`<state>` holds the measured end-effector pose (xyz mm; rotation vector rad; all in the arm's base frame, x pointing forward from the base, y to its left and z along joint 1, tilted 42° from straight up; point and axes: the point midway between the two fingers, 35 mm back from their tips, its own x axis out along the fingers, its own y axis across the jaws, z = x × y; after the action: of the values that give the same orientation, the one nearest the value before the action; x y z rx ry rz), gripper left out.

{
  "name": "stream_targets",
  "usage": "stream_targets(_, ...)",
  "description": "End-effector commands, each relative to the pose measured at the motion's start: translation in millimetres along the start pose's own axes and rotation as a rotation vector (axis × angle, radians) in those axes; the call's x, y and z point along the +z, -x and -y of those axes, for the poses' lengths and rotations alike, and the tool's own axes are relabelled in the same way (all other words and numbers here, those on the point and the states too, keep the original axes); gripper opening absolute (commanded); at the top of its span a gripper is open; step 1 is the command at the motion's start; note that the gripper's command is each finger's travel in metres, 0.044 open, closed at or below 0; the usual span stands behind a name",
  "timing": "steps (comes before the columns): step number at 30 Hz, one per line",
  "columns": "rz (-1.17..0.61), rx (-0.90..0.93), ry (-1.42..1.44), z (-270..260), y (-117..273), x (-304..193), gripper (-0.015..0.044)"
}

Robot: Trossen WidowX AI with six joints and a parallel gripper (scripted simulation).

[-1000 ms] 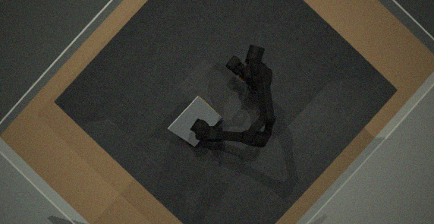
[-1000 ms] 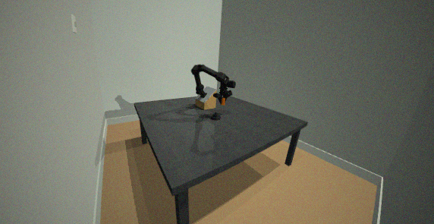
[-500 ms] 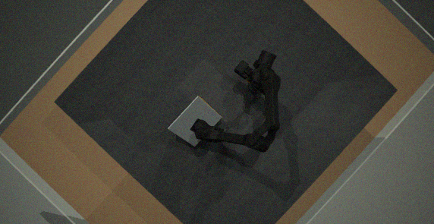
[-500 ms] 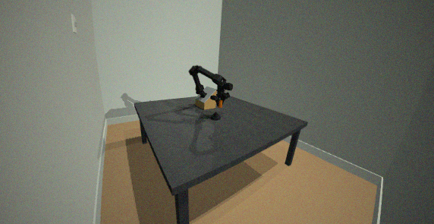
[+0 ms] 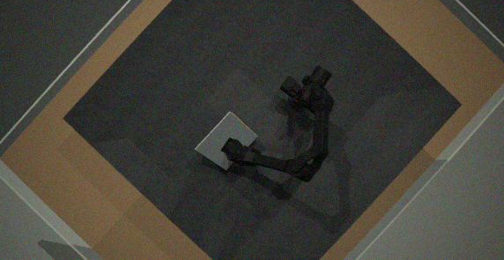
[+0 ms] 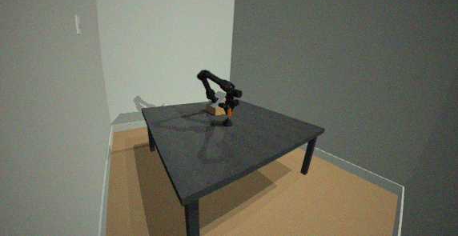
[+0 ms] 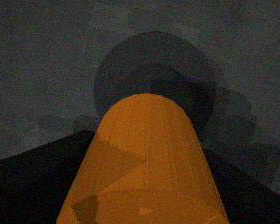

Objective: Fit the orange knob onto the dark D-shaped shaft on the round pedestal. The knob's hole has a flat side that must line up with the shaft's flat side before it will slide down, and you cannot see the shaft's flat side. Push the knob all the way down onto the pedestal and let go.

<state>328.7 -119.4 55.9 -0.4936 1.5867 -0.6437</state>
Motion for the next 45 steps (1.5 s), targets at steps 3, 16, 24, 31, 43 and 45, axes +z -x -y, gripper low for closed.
stream_targets(3, 0.007, -0.006, 0.004, 4.7, -3.2, 1.2, 0.0000)
stream_targets(16, 0.007, -0.007, -0.003, 5.9, -21.3, 2.2, 0.0000)
stream_targets(24, 0.007, -0.007, -0.003, 5.9, -24.8, 1.8, 0.0000)
stream_targets(31, 0.007, -0.007, -0.003, 5.9, -25.4, 1.0, 0.0000)
stream_targets(43, 0.007, -0.007, 0.019, 5.9, -26.2, 1.0, 0.0000)
stream_targets(45, 0.007, -0.007, 0.019, 5.9, -26.2, 1.0, 0.0000)
